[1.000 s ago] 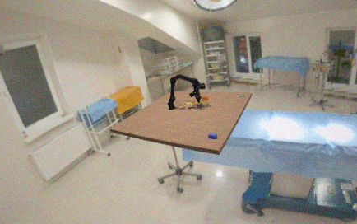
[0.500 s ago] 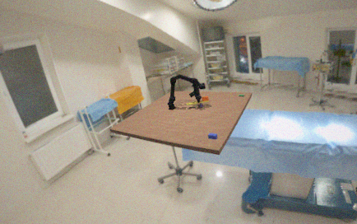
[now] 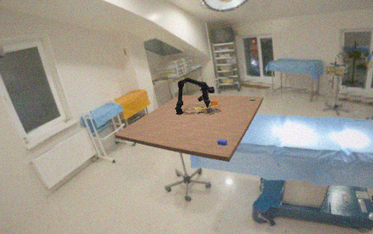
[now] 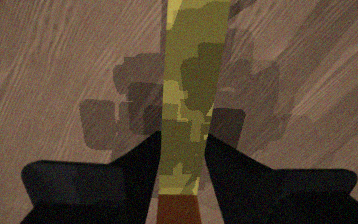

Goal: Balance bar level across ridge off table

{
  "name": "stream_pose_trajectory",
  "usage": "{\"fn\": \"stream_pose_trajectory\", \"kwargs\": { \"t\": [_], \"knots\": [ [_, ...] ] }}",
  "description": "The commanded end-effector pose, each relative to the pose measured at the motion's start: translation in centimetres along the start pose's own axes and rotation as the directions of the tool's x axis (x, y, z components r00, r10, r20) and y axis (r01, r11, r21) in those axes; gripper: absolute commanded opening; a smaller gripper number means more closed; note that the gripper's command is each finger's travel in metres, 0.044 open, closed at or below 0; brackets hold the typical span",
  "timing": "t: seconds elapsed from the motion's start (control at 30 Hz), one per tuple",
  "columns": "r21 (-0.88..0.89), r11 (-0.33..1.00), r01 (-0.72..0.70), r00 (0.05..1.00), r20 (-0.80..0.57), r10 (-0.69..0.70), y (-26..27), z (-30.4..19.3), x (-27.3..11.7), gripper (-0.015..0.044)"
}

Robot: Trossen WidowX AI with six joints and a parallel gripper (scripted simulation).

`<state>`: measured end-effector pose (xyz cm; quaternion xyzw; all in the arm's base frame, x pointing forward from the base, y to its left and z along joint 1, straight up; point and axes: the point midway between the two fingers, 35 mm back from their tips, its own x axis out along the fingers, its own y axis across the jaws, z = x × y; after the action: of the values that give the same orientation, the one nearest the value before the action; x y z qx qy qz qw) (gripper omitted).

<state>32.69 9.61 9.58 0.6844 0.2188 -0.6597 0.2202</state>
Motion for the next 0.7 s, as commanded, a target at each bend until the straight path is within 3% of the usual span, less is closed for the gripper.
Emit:
{"fn": "stream_pose_trajectory", "kwargs": {
  "t": [0.0, 0.67],
  "knots": [
    [0.003, 1.000, 0.002, 1.000, 0.002, -0.002, -0.04, 0.04, 0.19, 0.0000],
    [0.003, 1.000, 0.002, 1.000, 0.002, -0.002, -0.04, 0.04, 0.05, 0.0000]
  ]
}}
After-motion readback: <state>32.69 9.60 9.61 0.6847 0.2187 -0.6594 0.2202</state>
